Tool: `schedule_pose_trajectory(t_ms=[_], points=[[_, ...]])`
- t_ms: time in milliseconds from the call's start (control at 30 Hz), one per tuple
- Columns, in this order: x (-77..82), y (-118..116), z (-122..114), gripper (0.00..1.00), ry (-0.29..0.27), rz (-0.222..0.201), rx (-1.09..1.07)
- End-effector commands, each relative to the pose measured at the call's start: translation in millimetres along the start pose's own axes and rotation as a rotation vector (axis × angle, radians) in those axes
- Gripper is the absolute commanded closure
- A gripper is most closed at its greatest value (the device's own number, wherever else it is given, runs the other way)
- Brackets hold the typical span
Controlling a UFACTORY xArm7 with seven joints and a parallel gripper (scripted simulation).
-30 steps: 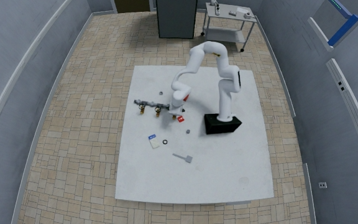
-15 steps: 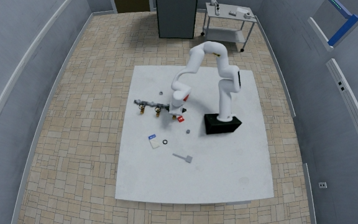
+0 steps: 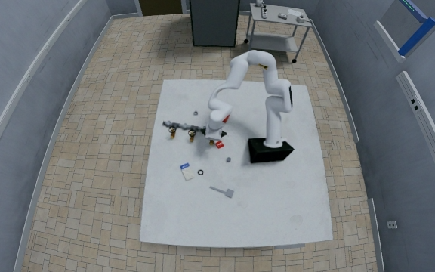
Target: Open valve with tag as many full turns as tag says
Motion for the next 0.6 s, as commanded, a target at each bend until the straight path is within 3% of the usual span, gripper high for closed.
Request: schedule_pose_trajectory(t_ms=[0,300,567], points=[[1.6,1.0,1.4,0.0,0.004,-0.004,0.001],[1.6,1.0,1.4,0.0,0.004,-0.003,-0.044],[1.6,1.0,1.4,0.0,0.004,-0.003,-0.291]])
Point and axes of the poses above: the point where the finger pads meet when closed, its own x axis back along the fingers, its own y axis across the jaws, z = x × y, the point moved 5 cm from there along x, back along the fingers, and after that the axes turned 11 degrees about -x, right-handed, at the moved point
